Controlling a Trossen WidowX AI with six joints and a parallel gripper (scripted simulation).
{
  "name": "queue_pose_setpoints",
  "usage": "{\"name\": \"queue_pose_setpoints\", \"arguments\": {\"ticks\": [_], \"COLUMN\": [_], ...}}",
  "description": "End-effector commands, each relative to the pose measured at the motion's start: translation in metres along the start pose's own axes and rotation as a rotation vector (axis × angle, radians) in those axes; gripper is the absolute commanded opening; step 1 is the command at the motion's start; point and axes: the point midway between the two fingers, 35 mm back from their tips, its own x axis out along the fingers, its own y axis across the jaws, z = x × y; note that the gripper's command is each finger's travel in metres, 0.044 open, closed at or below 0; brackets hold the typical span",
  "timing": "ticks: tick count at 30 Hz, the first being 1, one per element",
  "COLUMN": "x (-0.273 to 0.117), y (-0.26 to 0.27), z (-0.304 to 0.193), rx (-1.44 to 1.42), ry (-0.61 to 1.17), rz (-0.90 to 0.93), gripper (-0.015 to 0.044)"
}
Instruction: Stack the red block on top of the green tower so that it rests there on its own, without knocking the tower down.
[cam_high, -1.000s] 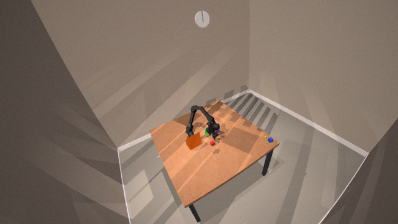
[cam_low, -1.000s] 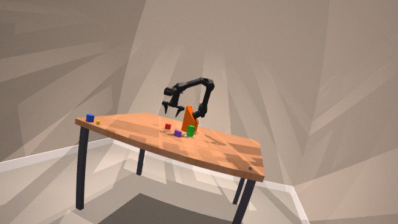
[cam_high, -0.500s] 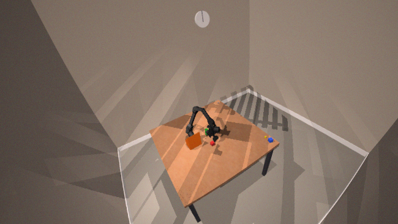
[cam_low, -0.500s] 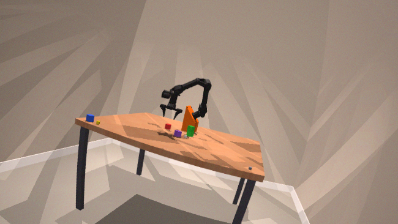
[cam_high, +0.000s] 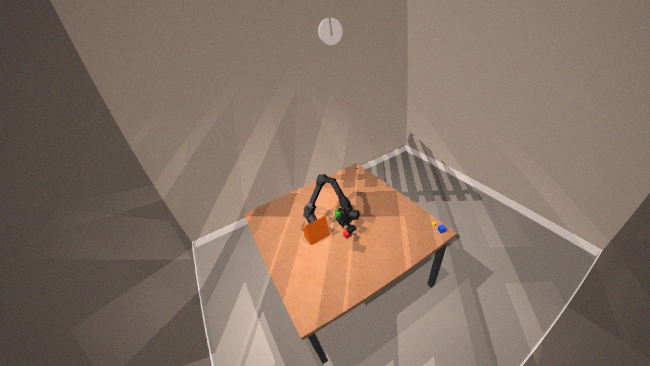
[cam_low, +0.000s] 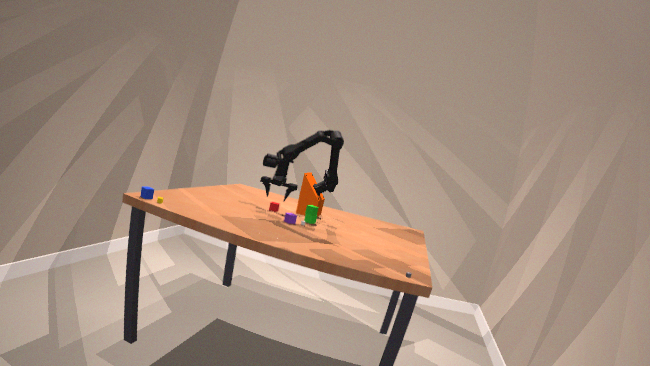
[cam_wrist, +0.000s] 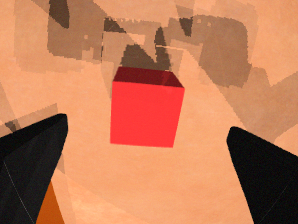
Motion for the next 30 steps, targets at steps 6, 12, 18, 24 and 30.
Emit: {"name": "queue_pose_setpoints", "arguments": {"ticks": [6,12,18,24,30], "x": [0.017,0.026,0.036,0.045,0.052], "y": [0.002,0.002,0.002,0.003,0.003], "z": [-0.001,-0.001,-0.001,-0.002,-0.002], "rx": [0.008,0.008,0.008,0.008,0.008], "ry": [0.002,0.002,0.002,0.002,0.002], "rz": [0.011,0.011,0.012,0.013,0.014], "gripper": [0.0440,0.0440,0.0440,0.0440,0.0440]}}
